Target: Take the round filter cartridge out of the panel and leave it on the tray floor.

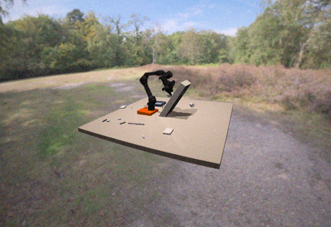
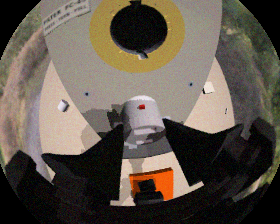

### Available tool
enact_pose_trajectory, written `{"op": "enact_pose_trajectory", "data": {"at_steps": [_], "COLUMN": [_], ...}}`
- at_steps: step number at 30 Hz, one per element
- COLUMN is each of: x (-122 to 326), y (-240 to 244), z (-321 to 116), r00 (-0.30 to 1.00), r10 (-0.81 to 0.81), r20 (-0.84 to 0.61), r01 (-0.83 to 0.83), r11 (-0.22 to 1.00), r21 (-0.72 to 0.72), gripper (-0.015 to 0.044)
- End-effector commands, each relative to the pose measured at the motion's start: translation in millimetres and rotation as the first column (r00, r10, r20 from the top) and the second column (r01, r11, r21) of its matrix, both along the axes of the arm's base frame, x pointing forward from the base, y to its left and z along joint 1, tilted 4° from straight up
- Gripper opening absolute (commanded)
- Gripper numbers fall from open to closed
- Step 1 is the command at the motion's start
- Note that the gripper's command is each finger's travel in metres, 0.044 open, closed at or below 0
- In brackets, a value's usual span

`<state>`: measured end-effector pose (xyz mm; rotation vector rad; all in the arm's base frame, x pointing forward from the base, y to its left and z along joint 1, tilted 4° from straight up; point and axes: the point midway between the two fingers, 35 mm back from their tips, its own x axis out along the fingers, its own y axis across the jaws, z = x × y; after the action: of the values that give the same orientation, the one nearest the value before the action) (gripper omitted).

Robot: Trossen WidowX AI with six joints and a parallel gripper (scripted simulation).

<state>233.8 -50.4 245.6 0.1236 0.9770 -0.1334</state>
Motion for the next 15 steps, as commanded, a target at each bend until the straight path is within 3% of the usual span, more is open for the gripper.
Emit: {"op": "enact_pose_trajectory", "data": {"at_steps": [1,15], "x": [8,-6], "y": [-2,-2], "z": [14,52], "r00": [1.000,1.000], "r10": [0.000,-0.001], "r20": [0.011,0.009], "r01": [0.000,0.001], "r11": [1.000,1.000], "r21": [-0.002,-0.003], "gripper": [0.0000,0.0000]}}
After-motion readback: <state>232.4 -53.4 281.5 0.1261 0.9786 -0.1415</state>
